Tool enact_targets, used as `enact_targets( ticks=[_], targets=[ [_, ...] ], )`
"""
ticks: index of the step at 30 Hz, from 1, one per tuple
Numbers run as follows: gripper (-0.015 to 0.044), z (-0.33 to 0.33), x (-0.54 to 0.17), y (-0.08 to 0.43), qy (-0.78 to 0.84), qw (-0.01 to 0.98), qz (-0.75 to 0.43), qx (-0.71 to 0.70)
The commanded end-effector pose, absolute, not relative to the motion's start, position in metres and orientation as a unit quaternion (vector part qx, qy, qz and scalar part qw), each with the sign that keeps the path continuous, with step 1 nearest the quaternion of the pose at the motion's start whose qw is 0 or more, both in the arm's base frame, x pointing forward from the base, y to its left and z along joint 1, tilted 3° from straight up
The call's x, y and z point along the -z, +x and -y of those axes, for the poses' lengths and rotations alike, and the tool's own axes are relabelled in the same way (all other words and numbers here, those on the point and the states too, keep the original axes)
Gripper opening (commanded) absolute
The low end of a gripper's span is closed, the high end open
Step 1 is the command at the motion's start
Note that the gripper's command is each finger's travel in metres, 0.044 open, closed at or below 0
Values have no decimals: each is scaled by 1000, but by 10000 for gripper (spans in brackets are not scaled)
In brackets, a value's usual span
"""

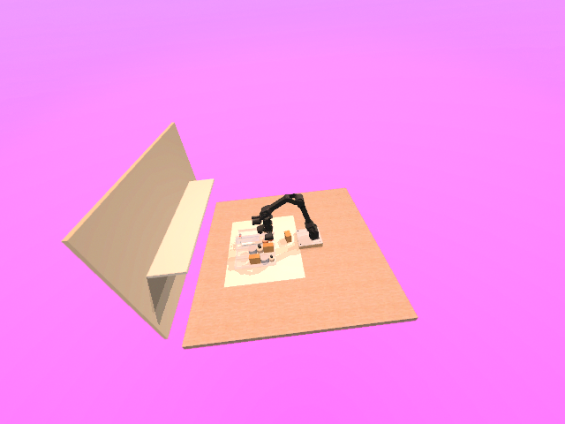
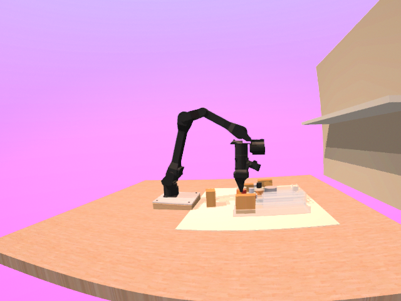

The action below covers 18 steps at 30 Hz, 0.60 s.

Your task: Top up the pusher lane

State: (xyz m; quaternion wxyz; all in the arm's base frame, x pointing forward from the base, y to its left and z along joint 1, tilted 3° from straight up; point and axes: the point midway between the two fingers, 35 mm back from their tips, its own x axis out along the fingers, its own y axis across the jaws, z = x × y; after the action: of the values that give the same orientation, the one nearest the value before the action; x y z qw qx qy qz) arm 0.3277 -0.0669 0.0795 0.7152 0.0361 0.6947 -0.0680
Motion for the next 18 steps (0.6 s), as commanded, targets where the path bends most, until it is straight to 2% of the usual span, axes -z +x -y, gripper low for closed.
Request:
enact_targets(
  ticks=[1, 18],
  targets=[
    [0, 68, -83, 336, 37, 726, -684, 70],
    [0, 68, -83, 338, 37, 726, -684, 70]
  ],
)
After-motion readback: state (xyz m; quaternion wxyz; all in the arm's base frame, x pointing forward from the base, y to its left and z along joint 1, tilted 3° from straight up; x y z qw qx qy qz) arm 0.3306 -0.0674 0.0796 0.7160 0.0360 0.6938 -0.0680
